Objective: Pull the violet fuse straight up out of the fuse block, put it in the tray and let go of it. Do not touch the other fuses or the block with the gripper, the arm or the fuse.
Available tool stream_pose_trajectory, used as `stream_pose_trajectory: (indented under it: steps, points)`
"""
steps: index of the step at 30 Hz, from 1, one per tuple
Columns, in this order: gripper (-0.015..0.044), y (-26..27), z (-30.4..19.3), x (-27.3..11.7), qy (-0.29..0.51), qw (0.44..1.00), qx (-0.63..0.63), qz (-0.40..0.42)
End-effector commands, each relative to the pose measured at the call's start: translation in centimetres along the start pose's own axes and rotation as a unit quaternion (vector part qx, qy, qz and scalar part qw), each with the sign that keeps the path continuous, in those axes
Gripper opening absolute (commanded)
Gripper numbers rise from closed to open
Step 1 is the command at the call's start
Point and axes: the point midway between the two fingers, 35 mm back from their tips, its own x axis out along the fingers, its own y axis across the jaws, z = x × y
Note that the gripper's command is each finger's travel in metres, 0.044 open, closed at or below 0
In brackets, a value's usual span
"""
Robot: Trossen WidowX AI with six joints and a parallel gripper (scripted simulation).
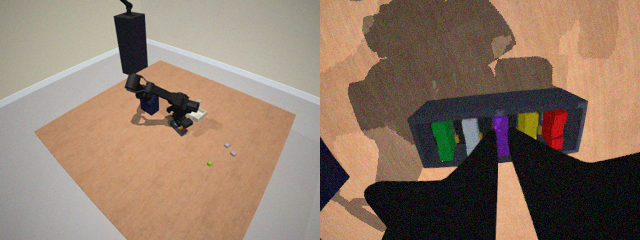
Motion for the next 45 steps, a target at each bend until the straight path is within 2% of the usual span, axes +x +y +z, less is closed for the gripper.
stream_pose_trajectory:
  steps: [1,4,45]
  points:
    - [0.0014,0.0,0.0,0.0,0.000,1.000,0.000,0.000]
    - [0.0000,0.0,0.0,0.0,0.000,1.000,0.000,0.000]
    - [0.0000,-0.1,0.1,-1.9,0.000,1.000,-0.002,0.000]
